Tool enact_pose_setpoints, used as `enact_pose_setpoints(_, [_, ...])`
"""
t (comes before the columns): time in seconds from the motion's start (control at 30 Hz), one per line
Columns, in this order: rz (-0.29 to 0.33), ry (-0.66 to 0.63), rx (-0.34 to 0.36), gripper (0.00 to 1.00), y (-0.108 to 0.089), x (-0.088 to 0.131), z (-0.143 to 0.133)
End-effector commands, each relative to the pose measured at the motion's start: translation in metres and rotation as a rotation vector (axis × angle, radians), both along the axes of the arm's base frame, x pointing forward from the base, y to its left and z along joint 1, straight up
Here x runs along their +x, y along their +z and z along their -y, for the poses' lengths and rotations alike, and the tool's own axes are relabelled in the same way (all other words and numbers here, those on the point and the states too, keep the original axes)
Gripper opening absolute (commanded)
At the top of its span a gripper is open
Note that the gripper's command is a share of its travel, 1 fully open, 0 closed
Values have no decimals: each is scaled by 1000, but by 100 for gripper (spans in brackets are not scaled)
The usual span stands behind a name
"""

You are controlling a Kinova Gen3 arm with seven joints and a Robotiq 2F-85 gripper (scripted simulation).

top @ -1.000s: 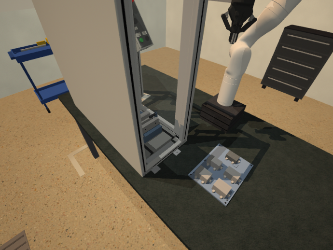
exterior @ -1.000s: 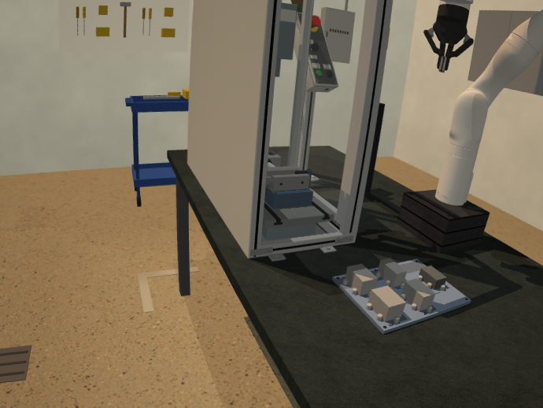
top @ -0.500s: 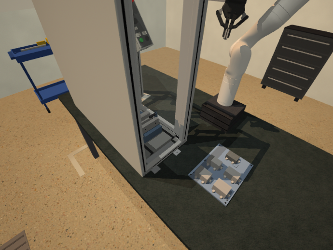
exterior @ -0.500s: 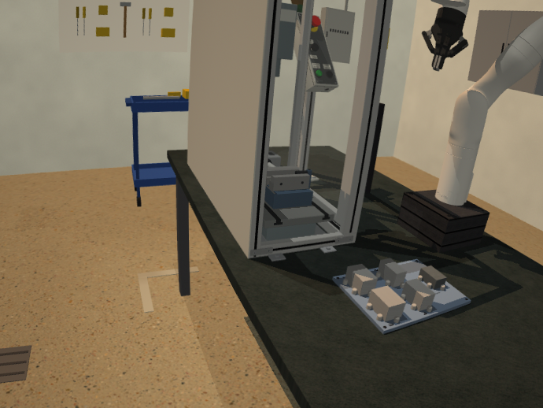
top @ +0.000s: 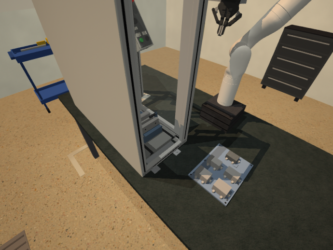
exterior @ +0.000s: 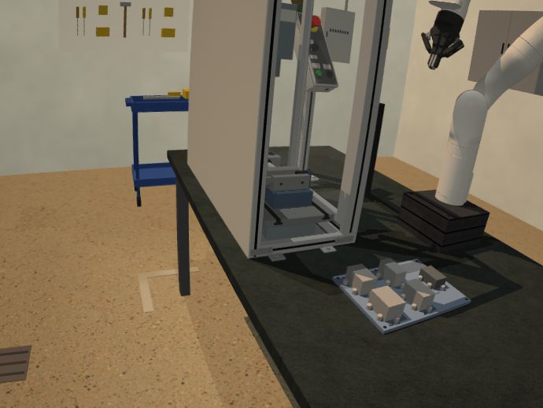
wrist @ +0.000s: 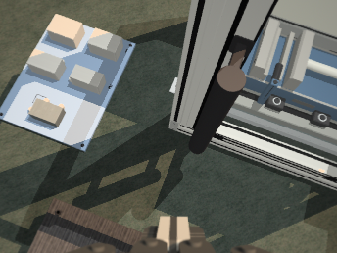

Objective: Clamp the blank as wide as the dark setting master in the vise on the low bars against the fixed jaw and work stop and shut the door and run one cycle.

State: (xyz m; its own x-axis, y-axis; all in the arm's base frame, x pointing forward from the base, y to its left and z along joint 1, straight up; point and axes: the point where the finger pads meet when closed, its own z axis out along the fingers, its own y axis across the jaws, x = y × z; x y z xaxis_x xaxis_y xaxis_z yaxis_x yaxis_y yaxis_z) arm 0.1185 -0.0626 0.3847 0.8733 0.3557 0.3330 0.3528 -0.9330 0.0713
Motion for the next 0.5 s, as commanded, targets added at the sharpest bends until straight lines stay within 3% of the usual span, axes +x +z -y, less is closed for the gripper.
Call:
enact_pose_setpoints(0.0, [71, -80, 29, 10, 3, -15, 26])
enact_pose_setpoints(0.27, [71, -80, 29, 10, 3, -15, 26])
enact_pose_setpoints(0.43, [204, -259, 82, 10, 5, -46, 77])
enact_pose_setpoints(0.47, [204, -259, 82, 10, 5, -46, 77])
